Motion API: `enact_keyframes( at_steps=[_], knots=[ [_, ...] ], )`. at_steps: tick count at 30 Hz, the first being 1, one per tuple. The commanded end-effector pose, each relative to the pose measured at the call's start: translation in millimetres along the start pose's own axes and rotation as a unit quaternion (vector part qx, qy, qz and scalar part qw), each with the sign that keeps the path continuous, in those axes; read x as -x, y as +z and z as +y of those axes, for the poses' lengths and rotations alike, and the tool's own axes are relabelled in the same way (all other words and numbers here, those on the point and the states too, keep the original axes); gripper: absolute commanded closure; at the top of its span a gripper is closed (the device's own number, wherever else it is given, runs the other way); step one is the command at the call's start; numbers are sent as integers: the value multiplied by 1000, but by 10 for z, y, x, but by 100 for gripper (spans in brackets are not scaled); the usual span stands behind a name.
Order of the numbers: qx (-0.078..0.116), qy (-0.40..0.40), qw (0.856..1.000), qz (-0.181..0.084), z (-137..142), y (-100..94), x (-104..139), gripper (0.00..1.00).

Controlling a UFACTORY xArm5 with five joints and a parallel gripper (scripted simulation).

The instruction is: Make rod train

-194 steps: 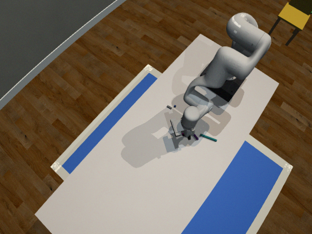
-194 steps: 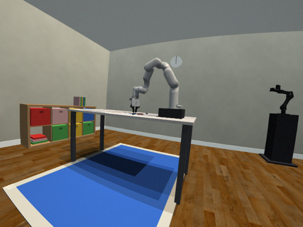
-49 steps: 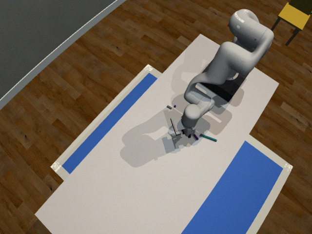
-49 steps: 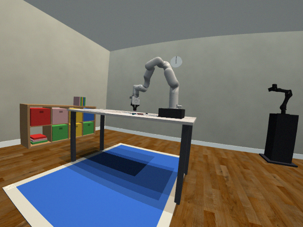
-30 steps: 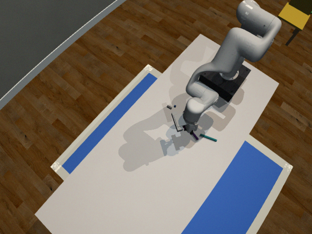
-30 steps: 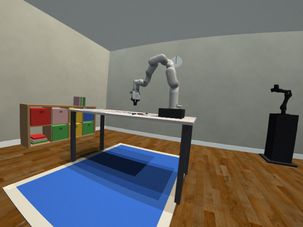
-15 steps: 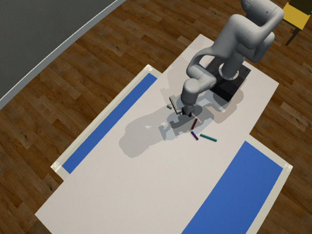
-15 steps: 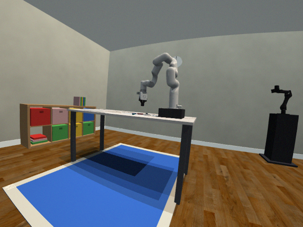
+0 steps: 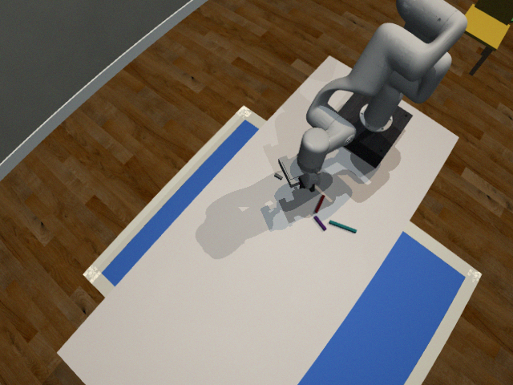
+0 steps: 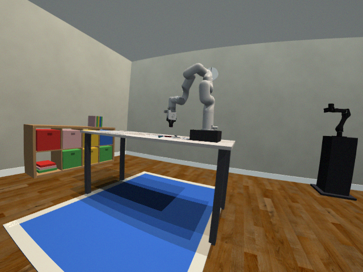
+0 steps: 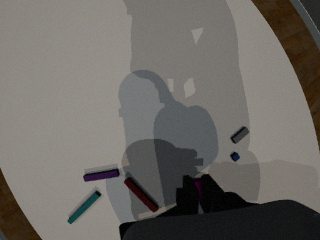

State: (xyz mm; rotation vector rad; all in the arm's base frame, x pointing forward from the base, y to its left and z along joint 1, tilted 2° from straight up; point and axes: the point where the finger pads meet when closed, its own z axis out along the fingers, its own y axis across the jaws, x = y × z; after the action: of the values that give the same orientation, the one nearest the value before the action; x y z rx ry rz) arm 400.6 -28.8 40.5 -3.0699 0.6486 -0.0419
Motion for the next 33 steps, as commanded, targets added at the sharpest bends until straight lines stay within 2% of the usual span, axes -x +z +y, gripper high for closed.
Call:
enact_keyframes(
  at_steps=[1, 8, 10, 22, 33],
  knots=[
    [0, 0, 1000, 1, -2, 40, -9, 96],
    [0, 0, 1000, 1, 3, 288, -11, 96],
    [0, 0, 1000, 1, 3, 288, -11, 96],
    [0, 0, 1000, 1, 10, 762, -15, 96],
    [0, 0, 1000, 1, 10, 847, -18, 96]
  ],
)
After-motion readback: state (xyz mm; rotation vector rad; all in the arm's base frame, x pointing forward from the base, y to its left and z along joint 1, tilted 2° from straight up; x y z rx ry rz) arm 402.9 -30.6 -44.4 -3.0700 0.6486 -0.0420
